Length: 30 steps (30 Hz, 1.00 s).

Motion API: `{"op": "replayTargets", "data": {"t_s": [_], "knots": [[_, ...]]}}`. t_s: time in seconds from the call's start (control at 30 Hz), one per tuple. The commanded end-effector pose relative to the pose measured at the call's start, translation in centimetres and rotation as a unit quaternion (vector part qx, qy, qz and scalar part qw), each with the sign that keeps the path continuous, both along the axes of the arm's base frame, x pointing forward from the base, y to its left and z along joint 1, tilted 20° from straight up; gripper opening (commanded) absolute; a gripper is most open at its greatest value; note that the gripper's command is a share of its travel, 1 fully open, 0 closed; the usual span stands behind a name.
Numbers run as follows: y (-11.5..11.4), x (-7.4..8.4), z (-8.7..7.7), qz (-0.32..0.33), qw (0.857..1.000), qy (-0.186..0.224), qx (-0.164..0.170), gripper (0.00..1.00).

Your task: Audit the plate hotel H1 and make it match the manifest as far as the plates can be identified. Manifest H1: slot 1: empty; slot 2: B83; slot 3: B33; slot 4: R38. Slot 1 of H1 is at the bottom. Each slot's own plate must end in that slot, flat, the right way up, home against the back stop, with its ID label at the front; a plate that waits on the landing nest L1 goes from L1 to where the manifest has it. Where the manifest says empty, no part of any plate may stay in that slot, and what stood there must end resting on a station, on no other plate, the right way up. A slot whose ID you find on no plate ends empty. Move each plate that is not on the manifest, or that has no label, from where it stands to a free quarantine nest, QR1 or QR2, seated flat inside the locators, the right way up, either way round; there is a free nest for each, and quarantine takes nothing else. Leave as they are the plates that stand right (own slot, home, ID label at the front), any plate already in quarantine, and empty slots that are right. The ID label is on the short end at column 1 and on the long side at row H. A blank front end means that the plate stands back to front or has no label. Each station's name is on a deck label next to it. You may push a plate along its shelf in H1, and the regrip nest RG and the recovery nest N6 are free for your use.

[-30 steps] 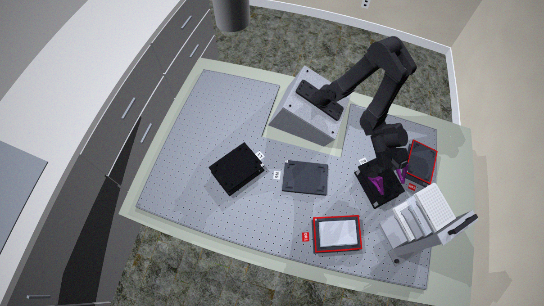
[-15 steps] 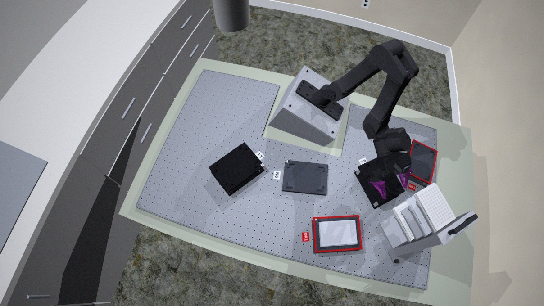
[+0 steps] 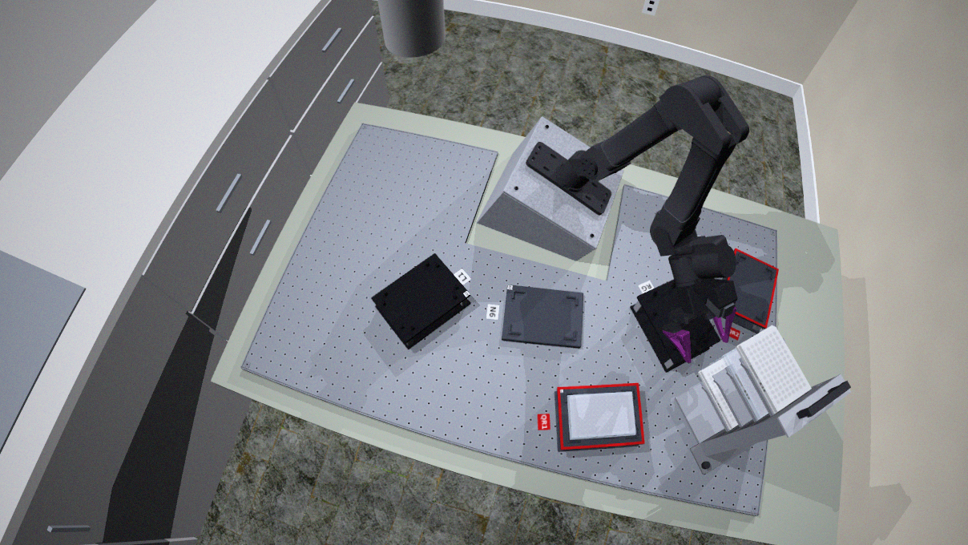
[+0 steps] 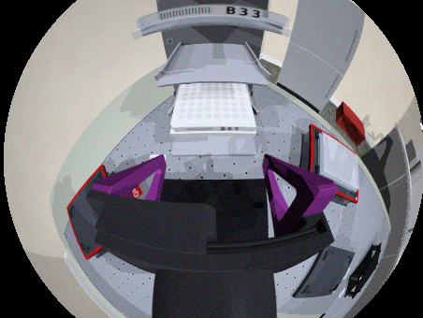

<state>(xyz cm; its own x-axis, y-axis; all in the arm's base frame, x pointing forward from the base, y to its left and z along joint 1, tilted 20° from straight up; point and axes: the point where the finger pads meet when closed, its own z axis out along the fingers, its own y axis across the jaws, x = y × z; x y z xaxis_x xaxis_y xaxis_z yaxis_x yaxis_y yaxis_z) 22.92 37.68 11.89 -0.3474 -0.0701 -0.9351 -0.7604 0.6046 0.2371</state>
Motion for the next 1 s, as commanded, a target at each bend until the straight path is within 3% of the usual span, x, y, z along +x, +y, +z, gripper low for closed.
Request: {"op": "replayTargets", "data": {"t_s": [0.0,0.7,0.73,0.97], "knots": [[0.7,1.1,0.8,-0.003,1.0,-0.008,0.005,1.0],[2.3,2.6,1.4,-0.004,1.0,-0.008,0.005,1.0],[2.5,2.6,2.0,-0.004,1.0,-0.012,0.011,1.0],[3.1,3.3,1.7,-0.004,1.0,-0.008,0.005,1.0]]}}
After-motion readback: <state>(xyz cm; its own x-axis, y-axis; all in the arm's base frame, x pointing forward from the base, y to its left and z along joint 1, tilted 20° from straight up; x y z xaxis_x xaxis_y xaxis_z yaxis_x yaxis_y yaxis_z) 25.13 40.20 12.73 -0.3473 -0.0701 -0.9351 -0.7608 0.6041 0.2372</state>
